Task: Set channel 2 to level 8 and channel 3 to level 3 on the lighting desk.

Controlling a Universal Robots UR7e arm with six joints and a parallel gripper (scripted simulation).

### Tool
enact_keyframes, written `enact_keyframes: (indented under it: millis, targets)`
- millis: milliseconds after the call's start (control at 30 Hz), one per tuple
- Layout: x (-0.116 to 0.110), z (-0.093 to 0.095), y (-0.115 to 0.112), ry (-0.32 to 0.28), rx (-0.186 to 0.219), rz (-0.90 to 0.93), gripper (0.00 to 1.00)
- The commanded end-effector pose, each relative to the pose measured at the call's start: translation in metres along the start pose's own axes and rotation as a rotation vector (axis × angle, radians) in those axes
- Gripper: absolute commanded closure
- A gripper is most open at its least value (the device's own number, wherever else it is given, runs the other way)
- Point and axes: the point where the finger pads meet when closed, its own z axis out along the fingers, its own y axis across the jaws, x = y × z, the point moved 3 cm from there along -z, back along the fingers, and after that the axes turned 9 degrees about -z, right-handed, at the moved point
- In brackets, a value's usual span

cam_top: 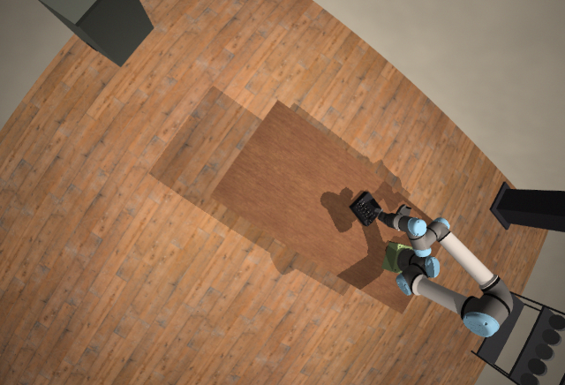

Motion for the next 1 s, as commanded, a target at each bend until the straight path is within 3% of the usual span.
enact_keyframes:
  millis: [0, 667, 967]
  targets:
    - [0.0016, -0.0019, 0.0015, 0.002, -0.004, -0.007, 0.0]
    - [0.0025, -0.0005, -0.0008, 0.002, -0.004, -0.061, 0.0]
    - [0.0043, 0.0027, -0.0062, 0.002, -0.004, -0.188, 0.0]
